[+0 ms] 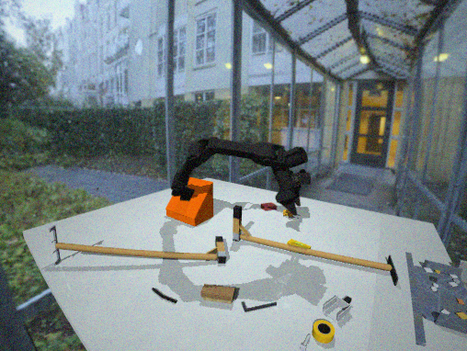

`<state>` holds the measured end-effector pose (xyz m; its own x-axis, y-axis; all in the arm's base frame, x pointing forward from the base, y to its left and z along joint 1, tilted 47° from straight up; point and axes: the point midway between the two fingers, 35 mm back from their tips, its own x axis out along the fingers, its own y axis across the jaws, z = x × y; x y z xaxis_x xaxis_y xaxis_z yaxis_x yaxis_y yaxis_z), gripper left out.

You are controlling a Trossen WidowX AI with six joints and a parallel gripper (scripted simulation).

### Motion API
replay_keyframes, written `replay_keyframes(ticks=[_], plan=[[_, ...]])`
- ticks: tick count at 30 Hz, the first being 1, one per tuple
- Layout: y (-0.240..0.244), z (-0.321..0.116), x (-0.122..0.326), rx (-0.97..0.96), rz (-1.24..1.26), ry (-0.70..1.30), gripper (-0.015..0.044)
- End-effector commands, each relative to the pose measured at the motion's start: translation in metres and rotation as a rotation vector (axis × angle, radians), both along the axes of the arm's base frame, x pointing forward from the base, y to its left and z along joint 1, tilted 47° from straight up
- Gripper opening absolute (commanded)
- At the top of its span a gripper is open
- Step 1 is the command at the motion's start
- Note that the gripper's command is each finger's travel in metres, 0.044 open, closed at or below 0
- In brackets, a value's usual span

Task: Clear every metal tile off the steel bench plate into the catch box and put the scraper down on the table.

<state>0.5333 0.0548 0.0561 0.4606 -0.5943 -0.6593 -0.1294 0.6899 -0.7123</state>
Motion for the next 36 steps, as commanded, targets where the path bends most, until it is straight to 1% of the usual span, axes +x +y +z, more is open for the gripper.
replay_keyframes(ticks=[1,36], plan=[[0.004,0.008,-0.008,0.000,0.004,-0.010,0.0440],[0.009,0.060,-0.094,0.002,0.047,-0.054,0.0440]])
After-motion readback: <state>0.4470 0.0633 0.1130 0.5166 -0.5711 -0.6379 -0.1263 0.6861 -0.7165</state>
